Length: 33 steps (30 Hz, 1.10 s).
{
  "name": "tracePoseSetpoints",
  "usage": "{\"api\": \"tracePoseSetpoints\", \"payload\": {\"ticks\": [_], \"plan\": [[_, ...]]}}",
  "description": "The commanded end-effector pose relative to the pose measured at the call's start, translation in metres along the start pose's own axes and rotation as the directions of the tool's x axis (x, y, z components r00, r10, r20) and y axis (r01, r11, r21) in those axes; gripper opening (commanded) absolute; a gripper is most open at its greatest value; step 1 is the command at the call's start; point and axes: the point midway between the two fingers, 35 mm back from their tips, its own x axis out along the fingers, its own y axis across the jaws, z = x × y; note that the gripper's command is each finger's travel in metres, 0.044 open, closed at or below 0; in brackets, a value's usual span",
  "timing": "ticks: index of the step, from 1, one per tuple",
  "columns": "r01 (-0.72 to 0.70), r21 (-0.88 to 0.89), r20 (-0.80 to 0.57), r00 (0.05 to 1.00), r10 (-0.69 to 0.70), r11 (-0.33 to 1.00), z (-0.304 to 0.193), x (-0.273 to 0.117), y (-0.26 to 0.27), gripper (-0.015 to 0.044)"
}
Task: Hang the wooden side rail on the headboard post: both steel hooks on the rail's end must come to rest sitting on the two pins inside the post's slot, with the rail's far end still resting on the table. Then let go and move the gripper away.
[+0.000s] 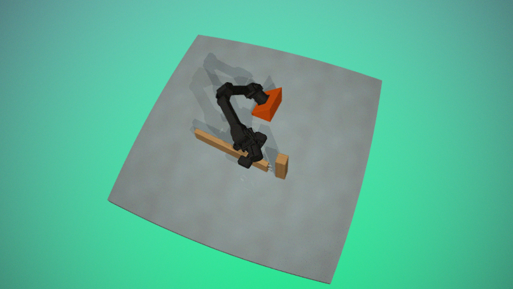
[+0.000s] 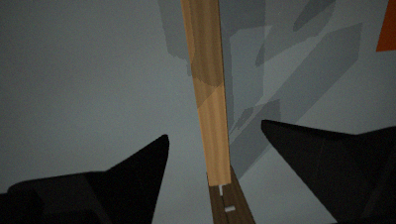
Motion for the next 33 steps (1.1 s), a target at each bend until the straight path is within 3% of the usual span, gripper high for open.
{"api": "tracePoseSetpoints", "payload": {"ticks": [1, 33], "plan": [[0.000, -0.006, 0.007, 1.000, 0.000, 1.000, 0.001, 0.008, 0.000, 0.0440], [-0.001, -0.005, 0.010, 1.000, 0.001, 1.000, 0.003, 0.058, -0.001, 0.0440]]}}
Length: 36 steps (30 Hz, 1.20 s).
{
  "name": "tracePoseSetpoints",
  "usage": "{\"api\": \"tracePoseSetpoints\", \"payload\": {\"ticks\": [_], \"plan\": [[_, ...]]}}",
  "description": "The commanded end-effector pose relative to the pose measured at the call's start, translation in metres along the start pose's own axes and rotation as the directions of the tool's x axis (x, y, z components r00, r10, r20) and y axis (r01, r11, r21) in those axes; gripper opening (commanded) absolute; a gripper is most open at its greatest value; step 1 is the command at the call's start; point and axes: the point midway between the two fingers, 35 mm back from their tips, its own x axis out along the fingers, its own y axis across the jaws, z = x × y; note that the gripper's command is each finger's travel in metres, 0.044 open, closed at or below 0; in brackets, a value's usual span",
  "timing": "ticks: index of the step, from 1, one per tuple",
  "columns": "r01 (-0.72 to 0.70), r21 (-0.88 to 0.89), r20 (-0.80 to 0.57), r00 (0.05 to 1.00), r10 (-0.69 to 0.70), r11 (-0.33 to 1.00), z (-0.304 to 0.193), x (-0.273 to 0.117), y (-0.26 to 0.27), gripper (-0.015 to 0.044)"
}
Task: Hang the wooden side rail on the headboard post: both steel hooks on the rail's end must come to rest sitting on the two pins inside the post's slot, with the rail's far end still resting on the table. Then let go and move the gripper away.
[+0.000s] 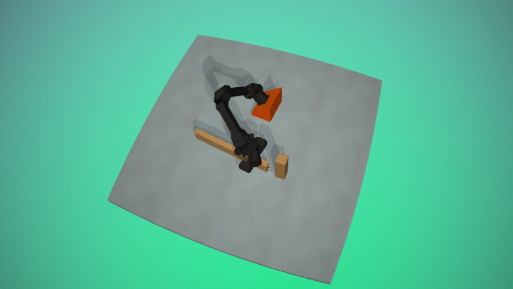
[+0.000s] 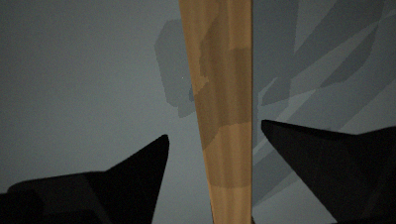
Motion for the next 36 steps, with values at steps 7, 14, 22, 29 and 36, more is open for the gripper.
{"api": "tracePoseSetpoints", "payload": {"ticks": [7, 14, 22, 29, 36], "plan": [[-0.001, -0.006, 0.007, 1.000, 0.001, 1.000, 0.0015, 0.0053, -0.0005, 0.0282], [-0.001, -0.006, 0.007, 1.000, 0.001, 1.000, 0.0015, 0.0053, -0.0005, 0.0118], [-0.001, -0.006, 0.007, 1.000, 0.001, 1.000, 0.0015, 0.0053, -0.0005, 0.0006], [-0.001, -0.010, 0.007, 1.000, 0.001, 1.000, 0.0016, 0.0050, -0.0005, 0.0000], [0.000, -0.057, 0.007, 1.000, 0.001, 0.998, 0.0018, 0.0048, -0.0004, 0.0000]]}}
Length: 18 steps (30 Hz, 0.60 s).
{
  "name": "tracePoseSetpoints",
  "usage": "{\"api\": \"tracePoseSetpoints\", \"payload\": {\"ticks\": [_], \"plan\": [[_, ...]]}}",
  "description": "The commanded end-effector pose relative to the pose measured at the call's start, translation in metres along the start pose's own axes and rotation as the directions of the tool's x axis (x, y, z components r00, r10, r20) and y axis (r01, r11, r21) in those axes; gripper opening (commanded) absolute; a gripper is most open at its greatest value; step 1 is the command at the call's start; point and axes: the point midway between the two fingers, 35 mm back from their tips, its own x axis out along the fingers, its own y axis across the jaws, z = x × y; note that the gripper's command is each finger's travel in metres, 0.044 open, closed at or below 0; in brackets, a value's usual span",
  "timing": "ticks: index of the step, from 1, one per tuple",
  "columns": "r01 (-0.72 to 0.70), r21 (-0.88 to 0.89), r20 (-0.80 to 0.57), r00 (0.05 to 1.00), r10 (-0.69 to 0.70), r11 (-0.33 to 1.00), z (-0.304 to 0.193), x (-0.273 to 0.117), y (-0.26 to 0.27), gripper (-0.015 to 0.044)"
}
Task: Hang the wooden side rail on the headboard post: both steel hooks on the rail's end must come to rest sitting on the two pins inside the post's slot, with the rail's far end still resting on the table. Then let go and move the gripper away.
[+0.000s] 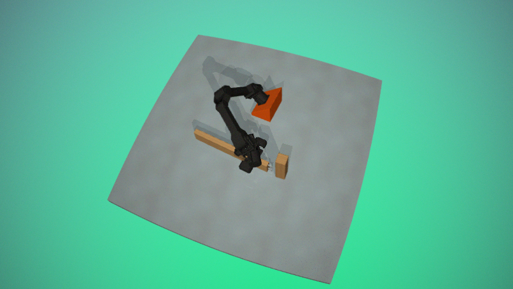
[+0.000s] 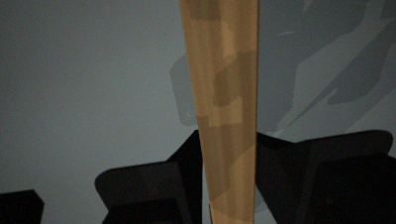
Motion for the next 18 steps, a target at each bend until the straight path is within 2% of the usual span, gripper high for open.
{"api": "tracePoseSetpoints", "payload": {"ticks": [1, 12, 18], "plan": [[-0.001, -0.039, 0.004, 1.000, 0.001, 0.999, 0.0008, 0.0000, 0.0001, 0.0000], [-0.001, -0.149, 0.004, 1.000, 0.001, 0.989, 0.0003, -0.0002, 0.0054, 0.0000], [-0.001, -0.152, 0.004, 1.000, 0.002, 0.988, 0.0000, -0.0003, 0.0080, 0.0000]]}}
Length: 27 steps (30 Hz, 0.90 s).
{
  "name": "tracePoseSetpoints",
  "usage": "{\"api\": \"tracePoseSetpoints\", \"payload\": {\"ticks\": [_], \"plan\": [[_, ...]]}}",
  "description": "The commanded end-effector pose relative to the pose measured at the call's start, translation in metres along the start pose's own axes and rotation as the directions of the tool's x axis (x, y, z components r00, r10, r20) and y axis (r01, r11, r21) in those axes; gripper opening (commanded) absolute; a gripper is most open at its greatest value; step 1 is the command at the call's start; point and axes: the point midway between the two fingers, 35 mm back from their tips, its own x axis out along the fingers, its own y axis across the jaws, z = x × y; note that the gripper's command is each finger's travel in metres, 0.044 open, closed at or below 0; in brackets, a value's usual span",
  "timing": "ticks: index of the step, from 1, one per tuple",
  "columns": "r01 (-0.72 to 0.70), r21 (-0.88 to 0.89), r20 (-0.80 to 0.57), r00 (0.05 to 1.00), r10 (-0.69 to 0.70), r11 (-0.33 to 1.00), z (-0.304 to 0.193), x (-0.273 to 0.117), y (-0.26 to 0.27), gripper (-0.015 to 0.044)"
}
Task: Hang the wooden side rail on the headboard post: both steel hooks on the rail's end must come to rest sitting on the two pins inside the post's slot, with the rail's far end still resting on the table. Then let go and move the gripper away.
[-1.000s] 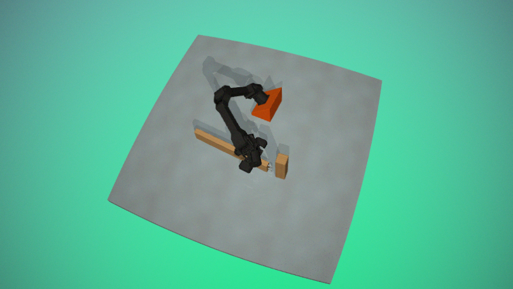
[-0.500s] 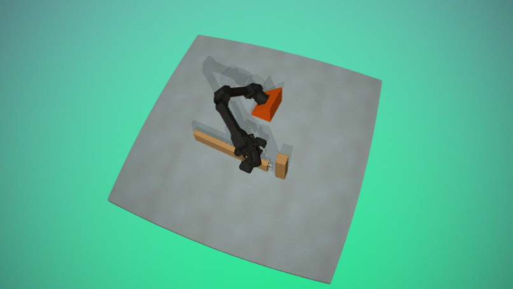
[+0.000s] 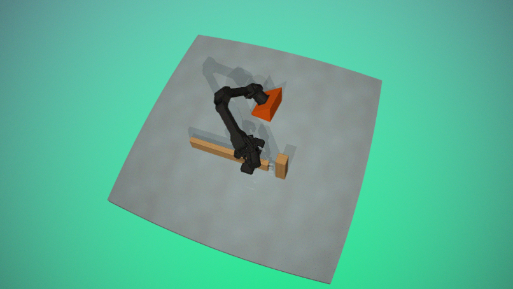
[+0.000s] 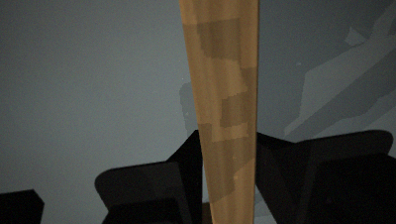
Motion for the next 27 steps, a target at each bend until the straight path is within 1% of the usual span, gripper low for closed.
{"api": "tracePoseSetpoints", "payload": {"ticks": [1, 27], "plan": [[-0.004, -0.017, 0.005, 1.000, 0.004, 1.000, 0.0009, -0.0001, 0.0028, 0.0000], [-0.004, -0.017, 0.005, 1.000, 0.004, 1.000, -0.0002, -0.0007, 0.0046, 0.0000]]}}
